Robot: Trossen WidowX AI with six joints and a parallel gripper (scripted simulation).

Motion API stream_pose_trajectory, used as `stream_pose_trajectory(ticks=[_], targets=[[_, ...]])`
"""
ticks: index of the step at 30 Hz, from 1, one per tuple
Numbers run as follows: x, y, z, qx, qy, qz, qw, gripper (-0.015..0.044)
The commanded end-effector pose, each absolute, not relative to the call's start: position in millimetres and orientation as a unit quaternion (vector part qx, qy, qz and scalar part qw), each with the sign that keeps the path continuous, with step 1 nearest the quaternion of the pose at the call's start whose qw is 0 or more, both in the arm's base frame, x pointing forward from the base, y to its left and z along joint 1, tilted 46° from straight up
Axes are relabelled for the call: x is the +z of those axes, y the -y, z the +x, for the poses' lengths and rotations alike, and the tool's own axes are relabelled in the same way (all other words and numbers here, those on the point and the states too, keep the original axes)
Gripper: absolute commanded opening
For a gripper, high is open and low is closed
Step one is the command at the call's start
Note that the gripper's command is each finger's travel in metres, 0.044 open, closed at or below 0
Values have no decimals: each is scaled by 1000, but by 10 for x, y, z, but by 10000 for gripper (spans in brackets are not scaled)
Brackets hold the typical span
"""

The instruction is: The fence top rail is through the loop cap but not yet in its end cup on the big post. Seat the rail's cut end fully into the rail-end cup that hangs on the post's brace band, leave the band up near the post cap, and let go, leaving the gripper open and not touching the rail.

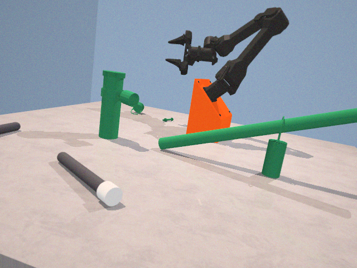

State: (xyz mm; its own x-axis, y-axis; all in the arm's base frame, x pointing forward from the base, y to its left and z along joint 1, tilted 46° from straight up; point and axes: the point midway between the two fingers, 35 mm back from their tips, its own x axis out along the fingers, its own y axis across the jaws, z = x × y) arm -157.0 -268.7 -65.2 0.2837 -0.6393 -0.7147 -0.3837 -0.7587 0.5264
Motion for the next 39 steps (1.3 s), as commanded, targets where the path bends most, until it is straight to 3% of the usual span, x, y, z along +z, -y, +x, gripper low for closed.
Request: stream_pose_trajectory(ticks=[1, 5, 12, 20, 30, 39], targets=[[-648, 2693, -1558, -503, 321, 792, 129, 426], [-557, 2827, -1260, -498, 263, 805, 186, 440], [-300, 3038, -260, -454, 63, 809, 368, 440], [-3, 2804, 931, -338, -169, 736, 562, 440], [479, 1904, 2137, -70, -369, 545, 750, 440], [940, 704, 2648, 213, -437, 327, 810, 440]])
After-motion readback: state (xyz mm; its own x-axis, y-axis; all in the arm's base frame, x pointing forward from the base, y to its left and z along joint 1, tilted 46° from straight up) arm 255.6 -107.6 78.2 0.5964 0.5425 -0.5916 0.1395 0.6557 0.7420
